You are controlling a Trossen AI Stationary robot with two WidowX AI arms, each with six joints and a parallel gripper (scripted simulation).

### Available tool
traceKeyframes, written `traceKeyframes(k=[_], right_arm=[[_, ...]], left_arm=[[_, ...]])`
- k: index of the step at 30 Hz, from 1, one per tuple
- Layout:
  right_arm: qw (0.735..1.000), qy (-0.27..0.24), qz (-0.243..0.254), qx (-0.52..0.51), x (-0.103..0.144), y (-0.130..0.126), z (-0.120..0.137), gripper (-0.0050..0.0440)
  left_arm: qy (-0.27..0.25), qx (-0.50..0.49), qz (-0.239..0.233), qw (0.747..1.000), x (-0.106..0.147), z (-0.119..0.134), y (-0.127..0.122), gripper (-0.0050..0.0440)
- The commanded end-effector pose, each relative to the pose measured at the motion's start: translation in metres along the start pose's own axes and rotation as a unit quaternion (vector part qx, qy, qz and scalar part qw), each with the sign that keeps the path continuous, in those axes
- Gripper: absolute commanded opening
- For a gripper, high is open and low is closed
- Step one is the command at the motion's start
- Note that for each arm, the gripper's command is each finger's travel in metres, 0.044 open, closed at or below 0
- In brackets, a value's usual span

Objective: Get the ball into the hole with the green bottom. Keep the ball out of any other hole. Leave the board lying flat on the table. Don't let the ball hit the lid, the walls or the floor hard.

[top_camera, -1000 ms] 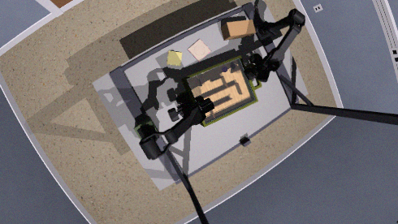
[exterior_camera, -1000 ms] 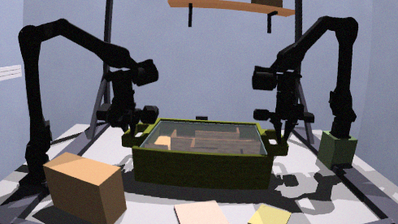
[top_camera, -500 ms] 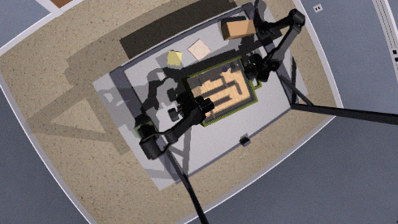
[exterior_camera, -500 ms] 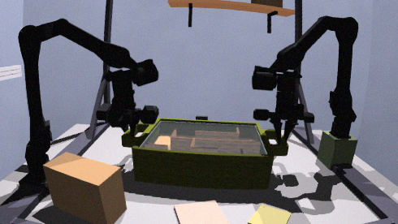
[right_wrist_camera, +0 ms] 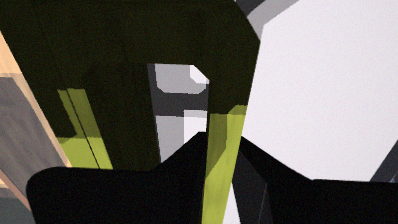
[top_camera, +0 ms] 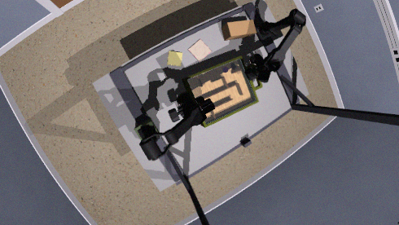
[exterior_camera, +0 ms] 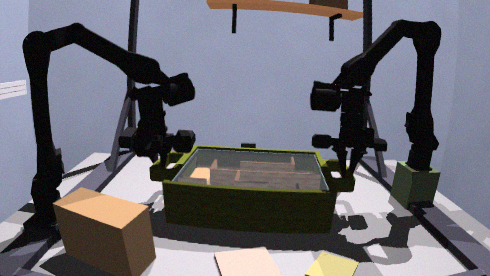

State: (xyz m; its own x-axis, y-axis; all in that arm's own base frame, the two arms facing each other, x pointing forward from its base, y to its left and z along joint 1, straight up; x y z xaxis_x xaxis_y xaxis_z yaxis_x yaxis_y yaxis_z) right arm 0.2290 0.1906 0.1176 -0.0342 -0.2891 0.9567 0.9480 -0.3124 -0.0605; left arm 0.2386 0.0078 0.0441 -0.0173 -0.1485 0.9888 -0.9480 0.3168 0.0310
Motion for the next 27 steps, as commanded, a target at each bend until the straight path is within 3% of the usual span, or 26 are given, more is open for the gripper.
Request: traceKeyframes(k=[1, 3, 7, 12, 14, 16, 19, 27], right_arm=[[0.999, 0.03, -0.01, 0.01, 0.017, -0.002, 0.013, -0.005], [1.0, 0.028, -0.011, 0.007, 0.016, -0.001, 0.012, -0.005], [1.0, 0.012, -0.016, 0.01, 0.038, -0.002, 0.021, -0.005], [1.0, -0.008, -0.01, 0.006, 0.03, 0.0, 0.02, -0.005], [1.0, 0.017, -0.007, 0.008, 0.026, -0.003, 0.009, -0.005], [1.0, 0.026, -0.004, 0.007, 0.037, 0.0, 0.017, -0.005], [1.0, 0.031, 0.0, 0.007, 0.027, -0.003, 0.007, -0.005], [0.999, 0.036, -0.001, 0.008, 0.032, -0.003, 0.012, -0.005]], left_arm=[[-0.01, 0.006, 0.023, 1.0, 0.012, -0.004, -0.007, -0.005], [-0.01, 0.005, 0.023, 1.0, 0.012, -0.004, -0.007, -0.005], [-0.037, 0.007, 0.025, 0.999, 0.034, -0.002, -0.007, -0.005], [-0.037, 0.005, 0.015, 0.999, 0.02, 0.002, 0.0, -0.005], [-0.013, 0.002, 0.023, 1.0, 0.029, -0.006, -0.007, -0.005], [-0.01, 0.002, 0.021, 1.0, 0.018, -0.003, 0.001, -0.005], [0.001, 0.003, 0.029, 1.0, 0.027, -0.008, -0.006, -0.005], [0.0, 0.003, 0.031, 1.0, 0.026, -0.008, -0.006, -0.005]])
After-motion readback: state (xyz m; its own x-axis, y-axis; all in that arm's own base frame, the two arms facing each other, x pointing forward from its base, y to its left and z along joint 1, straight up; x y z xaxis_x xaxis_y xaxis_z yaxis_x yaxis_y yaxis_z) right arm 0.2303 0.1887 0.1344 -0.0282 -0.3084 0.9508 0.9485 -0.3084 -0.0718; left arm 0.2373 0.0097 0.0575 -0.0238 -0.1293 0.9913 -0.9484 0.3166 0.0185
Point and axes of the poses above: on each arm, the point midway between the two fingers, 35 mm back from their tips, its own x axis back along the fingers, its own y axis across the jaws, z = x × y, the point moved 3 cm from there along x, back along the fingers, and after that the axes turned 12 degrees about -x, right-handed, at the moved point
